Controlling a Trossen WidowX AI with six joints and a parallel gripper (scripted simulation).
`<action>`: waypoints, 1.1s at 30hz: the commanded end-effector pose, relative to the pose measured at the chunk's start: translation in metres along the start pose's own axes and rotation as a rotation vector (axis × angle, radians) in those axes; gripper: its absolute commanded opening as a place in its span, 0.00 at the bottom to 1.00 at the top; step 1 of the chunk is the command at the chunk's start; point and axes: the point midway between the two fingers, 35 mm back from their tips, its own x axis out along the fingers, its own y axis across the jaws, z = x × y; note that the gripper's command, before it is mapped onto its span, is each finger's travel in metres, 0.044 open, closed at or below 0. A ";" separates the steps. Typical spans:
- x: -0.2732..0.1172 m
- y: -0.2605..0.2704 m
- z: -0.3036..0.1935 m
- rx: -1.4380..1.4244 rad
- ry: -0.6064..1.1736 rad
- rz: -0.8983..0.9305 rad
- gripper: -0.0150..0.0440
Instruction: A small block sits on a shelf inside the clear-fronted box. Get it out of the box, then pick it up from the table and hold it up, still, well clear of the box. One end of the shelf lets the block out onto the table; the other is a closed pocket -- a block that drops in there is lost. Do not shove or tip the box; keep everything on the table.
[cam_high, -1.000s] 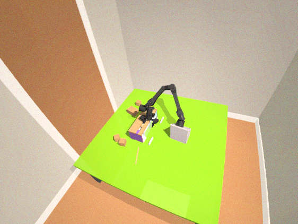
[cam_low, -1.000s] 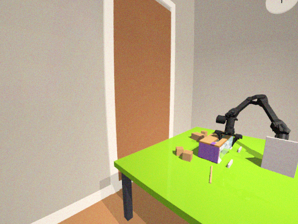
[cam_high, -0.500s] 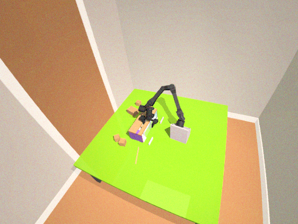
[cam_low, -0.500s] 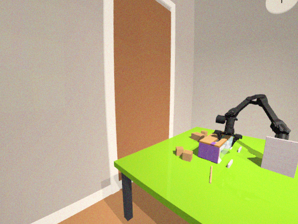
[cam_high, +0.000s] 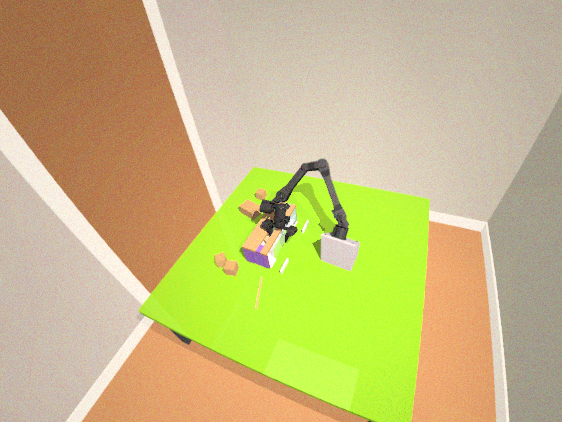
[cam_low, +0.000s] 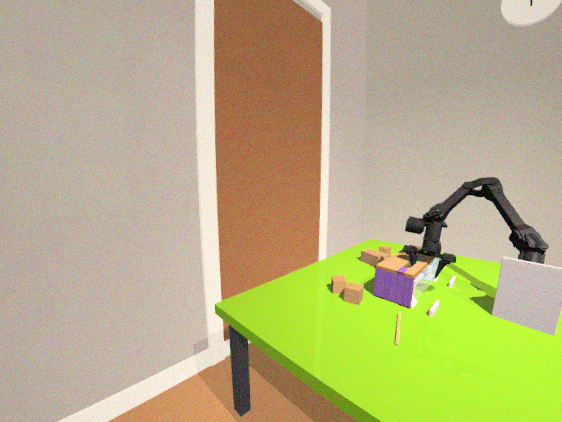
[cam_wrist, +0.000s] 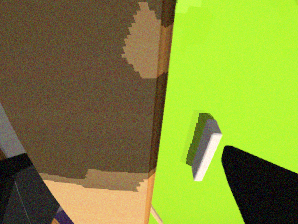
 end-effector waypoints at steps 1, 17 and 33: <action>0.001 0.000 -0.006 0.001 0.006 0.001 0.93; 0.007 0.000 -0.021 0.001 0.007 0.001 0.93; 0.012 0.000 -0.036 0.001 0.007 0.001 0.93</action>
